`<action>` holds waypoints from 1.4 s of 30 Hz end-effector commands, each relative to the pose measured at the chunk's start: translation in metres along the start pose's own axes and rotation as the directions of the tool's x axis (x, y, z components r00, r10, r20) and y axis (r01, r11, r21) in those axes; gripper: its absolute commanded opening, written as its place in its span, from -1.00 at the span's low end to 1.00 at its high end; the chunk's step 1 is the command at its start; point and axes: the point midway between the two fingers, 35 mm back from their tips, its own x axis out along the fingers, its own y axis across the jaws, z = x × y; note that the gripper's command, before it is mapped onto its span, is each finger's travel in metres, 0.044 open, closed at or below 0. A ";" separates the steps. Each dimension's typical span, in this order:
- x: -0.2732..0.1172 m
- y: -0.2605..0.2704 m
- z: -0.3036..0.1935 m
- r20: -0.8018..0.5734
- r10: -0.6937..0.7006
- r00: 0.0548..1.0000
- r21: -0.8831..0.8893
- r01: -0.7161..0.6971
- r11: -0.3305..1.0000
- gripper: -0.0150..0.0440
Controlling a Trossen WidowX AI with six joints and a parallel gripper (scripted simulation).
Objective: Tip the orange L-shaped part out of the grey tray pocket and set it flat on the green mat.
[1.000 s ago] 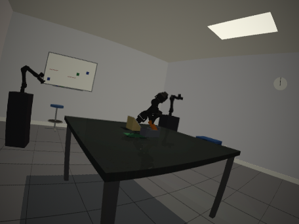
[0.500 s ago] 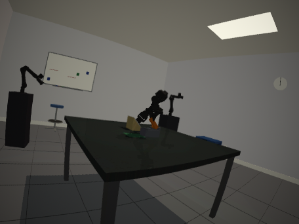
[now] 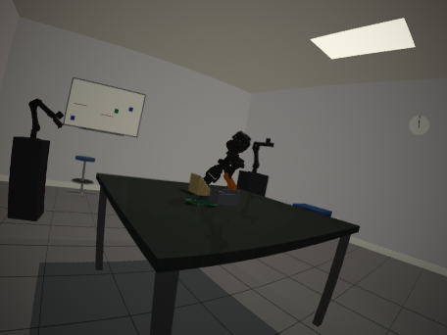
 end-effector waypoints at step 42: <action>-0.003 0.015 -0.167 -0.015 -0.001 1.000 -0.003 0.001 1.000 -0.49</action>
